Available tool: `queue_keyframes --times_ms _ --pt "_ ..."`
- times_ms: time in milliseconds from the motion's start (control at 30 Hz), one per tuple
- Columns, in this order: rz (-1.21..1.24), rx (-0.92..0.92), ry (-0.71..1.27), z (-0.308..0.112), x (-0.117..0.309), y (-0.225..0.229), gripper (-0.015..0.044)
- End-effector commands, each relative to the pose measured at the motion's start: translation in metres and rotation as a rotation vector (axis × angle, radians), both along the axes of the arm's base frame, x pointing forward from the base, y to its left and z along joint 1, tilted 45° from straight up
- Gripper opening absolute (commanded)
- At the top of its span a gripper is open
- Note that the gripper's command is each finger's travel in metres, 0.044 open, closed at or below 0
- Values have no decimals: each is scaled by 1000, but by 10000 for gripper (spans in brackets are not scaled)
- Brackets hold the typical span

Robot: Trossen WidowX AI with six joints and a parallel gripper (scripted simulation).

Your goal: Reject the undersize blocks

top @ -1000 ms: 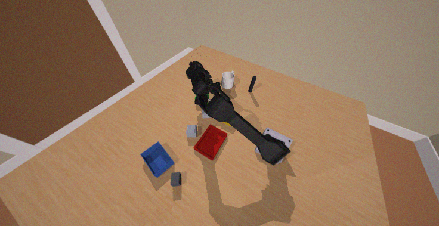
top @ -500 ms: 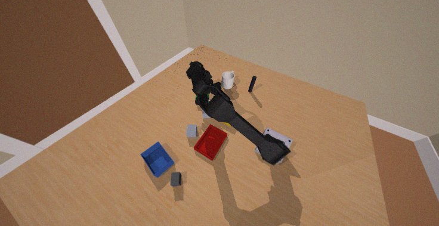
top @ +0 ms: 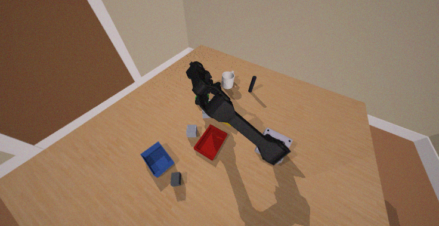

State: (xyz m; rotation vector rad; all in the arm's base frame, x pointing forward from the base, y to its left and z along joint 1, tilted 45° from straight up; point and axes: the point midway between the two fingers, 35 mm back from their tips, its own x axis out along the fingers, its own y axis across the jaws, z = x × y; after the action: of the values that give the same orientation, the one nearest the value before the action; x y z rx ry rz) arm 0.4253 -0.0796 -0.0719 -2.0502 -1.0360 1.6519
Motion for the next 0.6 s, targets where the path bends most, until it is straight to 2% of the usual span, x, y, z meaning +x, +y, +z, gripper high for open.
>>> queue_keyframes --times_ms 0,567 --pt "-3 -2 -3 2 3 -1 0" --pt "-4 -4 -4 4 10 -1 0"
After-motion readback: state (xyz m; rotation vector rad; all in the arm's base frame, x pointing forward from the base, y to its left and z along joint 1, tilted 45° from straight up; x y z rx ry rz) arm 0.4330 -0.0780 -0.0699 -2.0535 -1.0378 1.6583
